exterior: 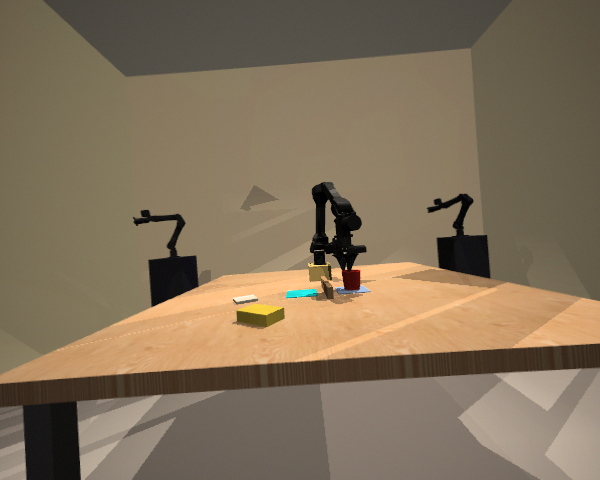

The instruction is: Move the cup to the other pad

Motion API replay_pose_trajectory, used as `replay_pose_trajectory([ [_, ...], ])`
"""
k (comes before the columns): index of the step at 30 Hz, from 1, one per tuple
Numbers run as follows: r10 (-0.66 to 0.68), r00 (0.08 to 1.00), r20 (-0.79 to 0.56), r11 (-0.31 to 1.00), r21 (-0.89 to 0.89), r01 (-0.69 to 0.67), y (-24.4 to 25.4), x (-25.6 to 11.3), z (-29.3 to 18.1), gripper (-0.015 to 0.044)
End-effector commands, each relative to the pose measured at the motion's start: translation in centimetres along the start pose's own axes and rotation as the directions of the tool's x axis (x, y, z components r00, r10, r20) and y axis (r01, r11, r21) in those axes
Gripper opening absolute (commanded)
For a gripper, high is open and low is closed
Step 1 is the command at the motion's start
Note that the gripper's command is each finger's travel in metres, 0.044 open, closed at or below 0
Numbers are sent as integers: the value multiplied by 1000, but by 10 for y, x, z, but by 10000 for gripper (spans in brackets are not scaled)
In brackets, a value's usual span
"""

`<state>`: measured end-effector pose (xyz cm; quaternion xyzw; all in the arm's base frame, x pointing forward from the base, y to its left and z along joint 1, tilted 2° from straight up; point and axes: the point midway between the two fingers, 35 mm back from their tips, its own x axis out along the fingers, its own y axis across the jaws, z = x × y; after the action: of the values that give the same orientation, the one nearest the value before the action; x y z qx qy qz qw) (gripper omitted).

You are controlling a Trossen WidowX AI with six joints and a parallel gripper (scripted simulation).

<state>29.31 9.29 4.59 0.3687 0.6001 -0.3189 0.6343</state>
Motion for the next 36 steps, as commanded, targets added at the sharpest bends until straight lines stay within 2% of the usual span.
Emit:
replay_pose_trajectory([
  [1, -19, 1000, -8, 1000, 6, 19, -5, 12, -2, 148],
  [17, -20, 1000, -8, 1000, 6, 20, -8, 36, -3, 148],
  [36, -20, 1000, -8, 1000, 6, 20, -8, 36, -3, 148],
])
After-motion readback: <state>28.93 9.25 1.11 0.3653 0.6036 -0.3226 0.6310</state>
